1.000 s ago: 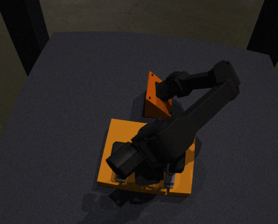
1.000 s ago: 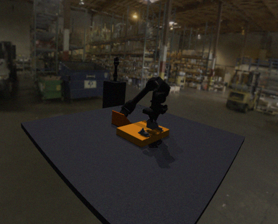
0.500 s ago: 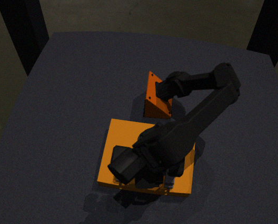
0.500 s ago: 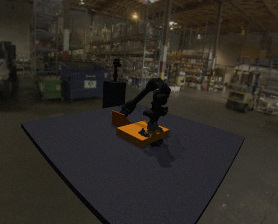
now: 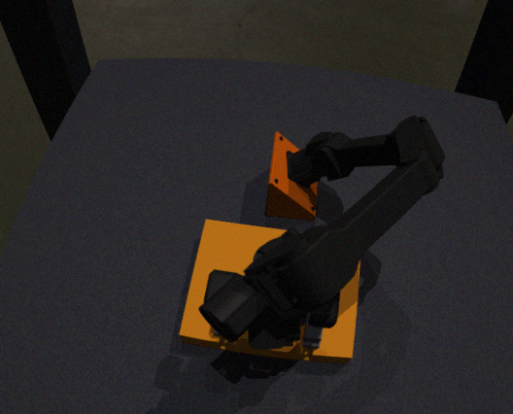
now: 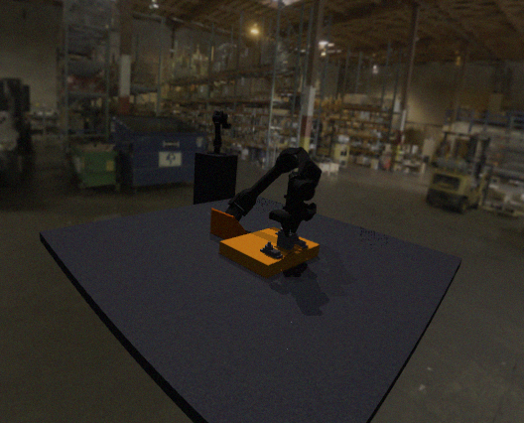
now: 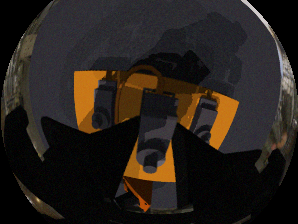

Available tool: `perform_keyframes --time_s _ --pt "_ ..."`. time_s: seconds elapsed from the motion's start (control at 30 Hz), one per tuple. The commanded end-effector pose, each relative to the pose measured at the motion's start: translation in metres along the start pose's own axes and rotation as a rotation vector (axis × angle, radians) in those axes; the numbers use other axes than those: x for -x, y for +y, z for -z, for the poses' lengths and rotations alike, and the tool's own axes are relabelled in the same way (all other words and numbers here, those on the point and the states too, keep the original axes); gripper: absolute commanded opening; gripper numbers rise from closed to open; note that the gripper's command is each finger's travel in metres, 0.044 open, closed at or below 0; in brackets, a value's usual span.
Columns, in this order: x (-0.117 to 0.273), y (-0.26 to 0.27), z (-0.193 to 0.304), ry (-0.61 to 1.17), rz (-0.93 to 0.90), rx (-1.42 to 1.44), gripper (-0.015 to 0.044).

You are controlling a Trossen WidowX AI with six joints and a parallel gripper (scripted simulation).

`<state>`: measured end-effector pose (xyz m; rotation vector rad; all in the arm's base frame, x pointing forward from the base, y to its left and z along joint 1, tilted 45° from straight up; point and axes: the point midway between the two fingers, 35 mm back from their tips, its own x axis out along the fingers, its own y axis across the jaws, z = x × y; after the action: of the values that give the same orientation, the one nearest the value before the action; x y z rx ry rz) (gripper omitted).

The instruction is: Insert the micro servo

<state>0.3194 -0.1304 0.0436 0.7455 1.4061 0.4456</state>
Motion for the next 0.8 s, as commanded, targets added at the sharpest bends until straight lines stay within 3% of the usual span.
perform_keyframes --time_s 0.0,0.77 --pt "-0.003 0.001 0.000 -0.003 -0.004 -0.004 0.0000" --pt "-0.025 0.001 0.000 -0.003 -0.005 -0.004 0.0000"
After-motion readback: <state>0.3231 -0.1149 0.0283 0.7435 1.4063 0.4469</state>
